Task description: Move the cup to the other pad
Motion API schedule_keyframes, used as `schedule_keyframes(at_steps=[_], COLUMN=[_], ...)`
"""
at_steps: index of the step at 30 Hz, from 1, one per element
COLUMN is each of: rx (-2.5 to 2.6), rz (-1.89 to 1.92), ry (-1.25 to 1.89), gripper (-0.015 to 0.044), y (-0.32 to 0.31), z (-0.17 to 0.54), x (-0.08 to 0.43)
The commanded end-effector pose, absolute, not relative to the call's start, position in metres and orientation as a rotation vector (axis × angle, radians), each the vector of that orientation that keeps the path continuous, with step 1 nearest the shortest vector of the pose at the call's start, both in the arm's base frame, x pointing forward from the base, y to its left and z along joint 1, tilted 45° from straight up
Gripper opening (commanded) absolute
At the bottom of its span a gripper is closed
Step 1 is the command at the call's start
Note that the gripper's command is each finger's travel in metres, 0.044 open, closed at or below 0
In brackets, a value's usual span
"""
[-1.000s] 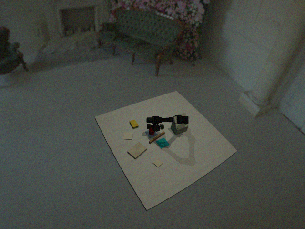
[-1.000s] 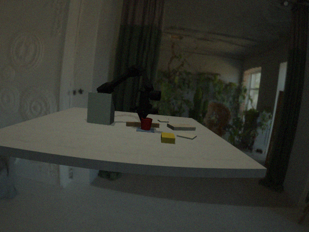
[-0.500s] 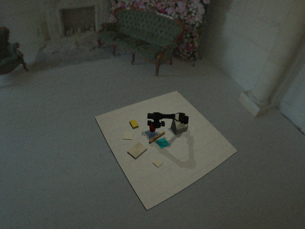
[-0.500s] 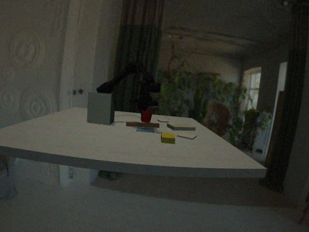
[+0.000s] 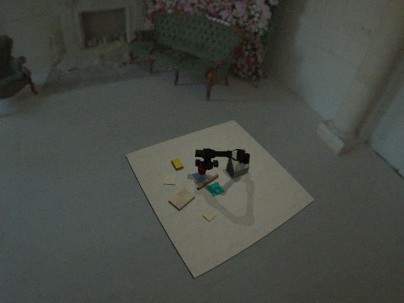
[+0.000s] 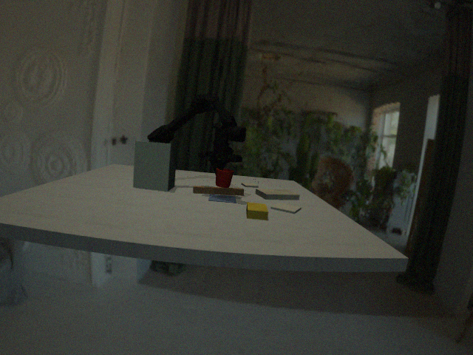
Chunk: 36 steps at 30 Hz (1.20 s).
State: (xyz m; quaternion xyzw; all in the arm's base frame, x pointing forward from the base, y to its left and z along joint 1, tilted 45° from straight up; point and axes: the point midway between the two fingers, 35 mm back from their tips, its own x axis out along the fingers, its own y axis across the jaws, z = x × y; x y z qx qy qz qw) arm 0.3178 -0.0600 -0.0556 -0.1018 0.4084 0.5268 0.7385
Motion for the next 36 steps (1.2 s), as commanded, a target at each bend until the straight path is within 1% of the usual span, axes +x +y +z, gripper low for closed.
schedule_keyframes(at_steps=[1, 36], rx=[-0.223, -0.230], rz=[1.155, 1.161], ry=[0.897, 0.897], gripper=[0.0000, 0.0000], y=[-0.060, -0.014], z=[-0.055, -0.006], x=[0.318, 0.308])
